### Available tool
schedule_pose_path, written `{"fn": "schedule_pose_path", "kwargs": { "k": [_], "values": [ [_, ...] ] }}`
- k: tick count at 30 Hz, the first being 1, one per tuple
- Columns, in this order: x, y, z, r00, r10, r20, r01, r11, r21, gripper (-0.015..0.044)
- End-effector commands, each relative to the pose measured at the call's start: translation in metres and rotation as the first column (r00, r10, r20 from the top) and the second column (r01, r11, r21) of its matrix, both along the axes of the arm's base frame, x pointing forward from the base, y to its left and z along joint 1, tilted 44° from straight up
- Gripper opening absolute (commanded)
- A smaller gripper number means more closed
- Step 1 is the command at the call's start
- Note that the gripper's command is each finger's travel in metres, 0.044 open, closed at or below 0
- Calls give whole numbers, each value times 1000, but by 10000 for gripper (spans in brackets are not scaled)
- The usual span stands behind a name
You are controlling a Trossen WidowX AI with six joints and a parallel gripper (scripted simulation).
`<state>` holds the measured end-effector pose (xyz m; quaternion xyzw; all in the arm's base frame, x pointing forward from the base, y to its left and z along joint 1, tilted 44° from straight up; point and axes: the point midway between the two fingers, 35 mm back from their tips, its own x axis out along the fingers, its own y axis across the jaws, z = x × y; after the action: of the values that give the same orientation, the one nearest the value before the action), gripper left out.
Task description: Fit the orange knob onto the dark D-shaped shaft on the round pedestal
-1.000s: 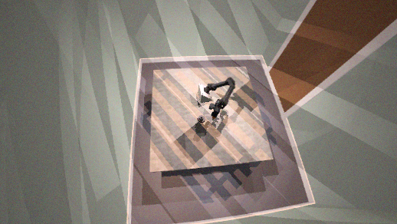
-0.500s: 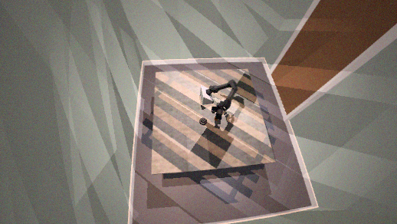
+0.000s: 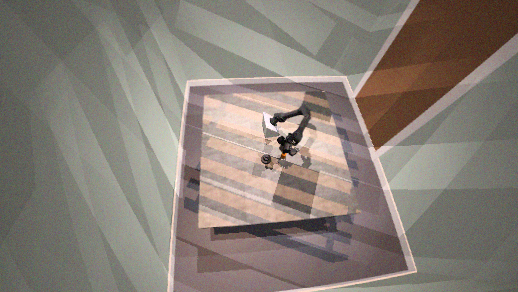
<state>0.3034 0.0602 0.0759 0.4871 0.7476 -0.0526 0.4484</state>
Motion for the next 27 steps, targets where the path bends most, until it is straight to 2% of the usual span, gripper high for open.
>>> {"fn": "schedule_pose_path", "kwargs": {
  "k": [1, 4, 22, 27],
  "values": [
    [0, 0, 0, 664, 517, 540, -570, 818, -82, 440],
    [0, 0, -1, 594, 553, 585, -617, 779, -110, 440],
    [0, 0, -1, 594, 553, 585, -617, 779, -110, 440],
    [-4, 22, -24, 593, 552, 586, -617, 779, -109, 440]
  ]
}}
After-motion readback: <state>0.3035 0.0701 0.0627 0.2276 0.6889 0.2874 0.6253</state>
